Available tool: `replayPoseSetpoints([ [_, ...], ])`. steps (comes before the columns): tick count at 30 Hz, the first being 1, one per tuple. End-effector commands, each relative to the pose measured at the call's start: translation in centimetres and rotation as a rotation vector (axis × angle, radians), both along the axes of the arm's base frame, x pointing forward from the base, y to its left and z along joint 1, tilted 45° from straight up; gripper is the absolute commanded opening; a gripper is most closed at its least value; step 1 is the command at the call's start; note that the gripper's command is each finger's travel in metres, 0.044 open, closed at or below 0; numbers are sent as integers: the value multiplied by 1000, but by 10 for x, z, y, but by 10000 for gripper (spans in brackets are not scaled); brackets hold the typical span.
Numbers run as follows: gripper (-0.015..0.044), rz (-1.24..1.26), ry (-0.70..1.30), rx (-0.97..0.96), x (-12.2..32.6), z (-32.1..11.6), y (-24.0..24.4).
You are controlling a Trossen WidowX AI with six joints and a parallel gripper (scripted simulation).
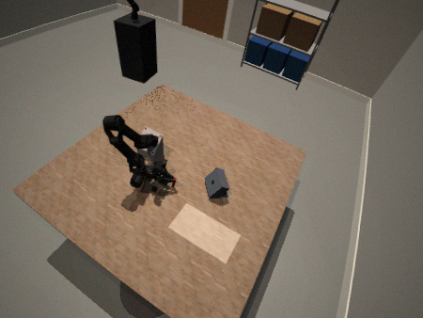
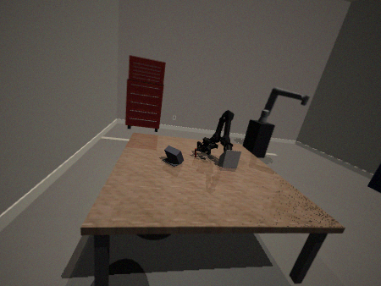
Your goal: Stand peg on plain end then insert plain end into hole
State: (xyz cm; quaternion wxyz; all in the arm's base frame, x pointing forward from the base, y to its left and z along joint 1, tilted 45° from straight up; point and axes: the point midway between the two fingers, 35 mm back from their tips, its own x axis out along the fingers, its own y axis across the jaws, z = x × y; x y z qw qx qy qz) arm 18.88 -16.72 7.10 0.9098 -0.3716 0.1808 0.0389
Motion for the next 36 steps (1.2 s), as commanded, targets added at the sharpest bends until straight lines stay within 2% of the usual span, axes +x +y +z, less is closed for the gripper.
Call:
replayPoseSetpoints([
  [1,49,0,0,0,0,-1,-1],
  [36,49,33,-24,5,-7,-3,-3],
])
